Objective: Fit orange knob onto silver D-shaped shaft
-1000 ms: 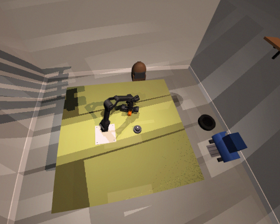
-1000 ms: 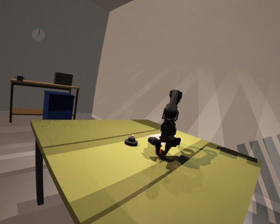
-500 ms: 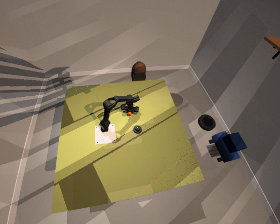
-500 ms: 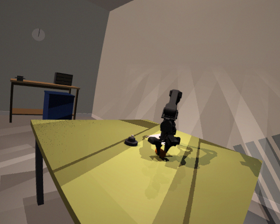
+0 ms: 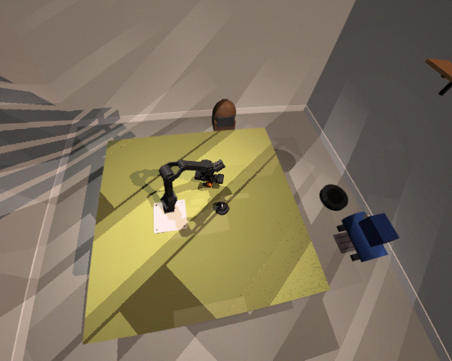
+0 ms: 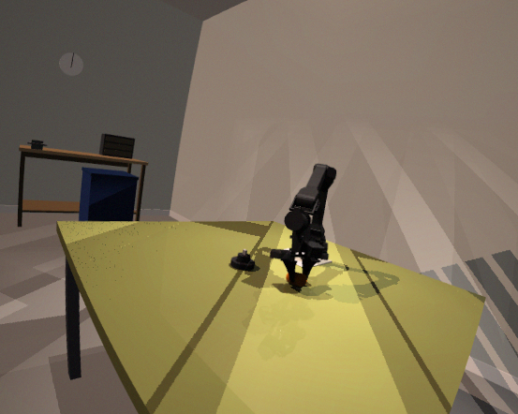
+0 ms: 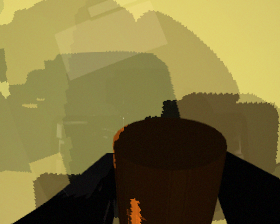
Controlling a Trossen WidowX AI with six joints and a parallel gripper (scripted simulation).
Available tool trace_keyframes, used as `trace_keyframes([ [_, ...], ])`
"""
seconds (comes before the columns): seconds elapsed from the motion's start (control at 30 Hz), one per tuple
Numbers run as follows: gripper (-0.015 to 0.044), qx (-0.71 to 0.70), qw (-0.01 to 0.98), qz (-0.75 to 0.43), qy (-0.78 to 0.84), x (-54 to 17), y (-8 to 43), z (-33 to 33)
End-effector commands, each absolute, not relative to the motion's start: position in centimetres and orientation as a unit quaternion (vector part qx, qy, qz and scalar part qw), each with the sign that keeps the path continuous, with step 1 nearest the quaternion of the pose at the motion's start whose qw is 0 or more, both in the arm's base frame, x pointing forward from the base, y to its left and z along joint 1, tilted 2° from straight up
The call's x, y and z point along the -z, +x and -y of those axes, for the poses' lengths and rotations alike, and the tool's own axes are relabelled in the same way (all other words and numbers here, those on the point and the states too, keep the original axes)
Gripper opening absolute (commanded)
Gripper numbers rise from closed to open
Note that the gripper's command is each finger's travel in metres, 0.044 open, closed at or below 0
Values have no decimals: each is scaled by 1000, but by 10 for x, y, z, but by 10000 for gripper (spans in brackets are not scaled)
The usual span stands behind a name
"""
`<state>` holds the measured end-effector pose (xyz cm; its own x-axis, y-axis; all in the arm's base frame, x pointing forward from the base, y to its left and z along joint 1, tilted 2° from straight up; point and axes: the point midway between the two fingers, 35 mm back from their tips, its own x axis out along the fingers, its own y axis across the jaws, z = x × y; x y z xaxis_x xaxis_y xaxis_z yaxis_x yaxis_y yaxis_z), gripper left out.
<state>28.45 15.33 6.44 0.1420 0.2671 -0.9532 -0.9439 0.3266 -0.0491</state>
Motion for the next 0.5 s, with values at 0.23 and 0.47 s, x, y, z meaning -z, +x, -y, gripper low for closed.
trace_keyframes([
  [0.23,179,-486,703,-409,-320,-68,281,-143],
  [0.47,179,-503,725,-369,-292,-70,278,-136],
])
